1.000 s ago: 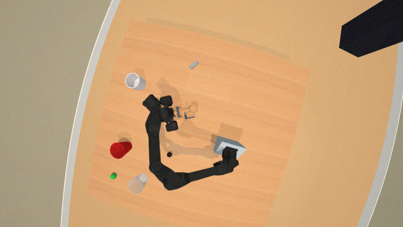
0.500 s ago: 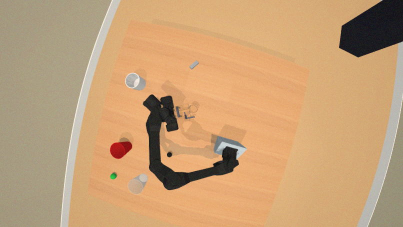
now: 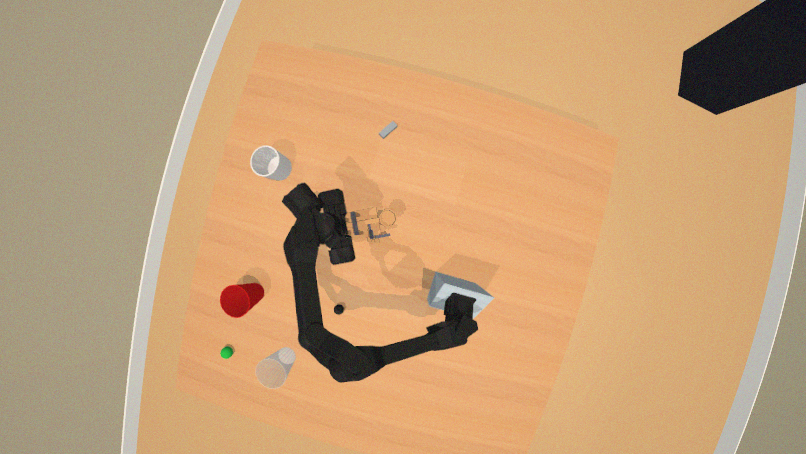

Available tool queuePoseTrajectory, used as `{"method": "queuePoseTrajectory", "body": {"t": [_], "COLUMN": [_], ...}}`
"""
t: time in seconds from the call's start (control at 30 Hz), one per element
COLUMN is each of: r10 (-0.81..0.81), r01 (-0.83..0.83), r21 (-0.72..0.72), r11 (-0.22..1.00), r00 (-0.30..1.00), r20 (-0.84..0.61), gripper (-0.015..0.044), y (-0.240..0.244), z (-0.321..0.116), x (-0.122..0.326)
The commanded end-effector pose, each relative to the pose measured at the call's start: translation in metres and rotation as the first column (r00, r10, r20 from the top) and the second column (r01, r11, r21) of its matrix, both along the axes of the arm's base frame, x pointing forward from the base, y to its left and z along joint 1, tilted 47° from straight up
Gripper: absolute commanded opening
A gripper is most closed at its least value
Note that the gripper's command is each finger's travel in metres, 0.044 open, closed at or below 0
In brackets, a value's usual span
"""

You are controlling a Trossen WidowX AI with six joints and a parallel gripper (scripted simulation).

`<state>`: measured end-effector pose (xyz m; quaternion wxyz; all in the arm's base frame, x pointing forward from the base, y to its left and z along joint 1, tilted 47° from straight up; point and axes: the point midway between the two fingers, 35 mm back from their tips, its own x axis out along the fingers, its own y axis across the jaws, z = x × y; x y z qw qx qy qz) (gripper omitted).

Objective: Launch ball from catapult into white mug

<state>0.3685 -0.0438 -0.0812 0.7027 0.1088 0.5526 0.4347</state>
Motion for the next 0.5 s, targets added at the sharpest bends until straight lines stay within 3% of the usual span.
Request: {"method": "queuePoseTrajectory", "body": {"t": [0.0, 0.47], "r10": [-0.010, -0.313], "r01": [0.010, 0.313], "r21": [-0.009, -0.054], "r11": [1.000, 0.948], "r00": [1.000, 0.892], "r20": [-0.001, -0.325], "gripper": [0.0000, 0.0000], "y": [-0.0081, -0.0090], "z": [0.0099, 0.0067], "x": [0.0025, 0.0035]}}
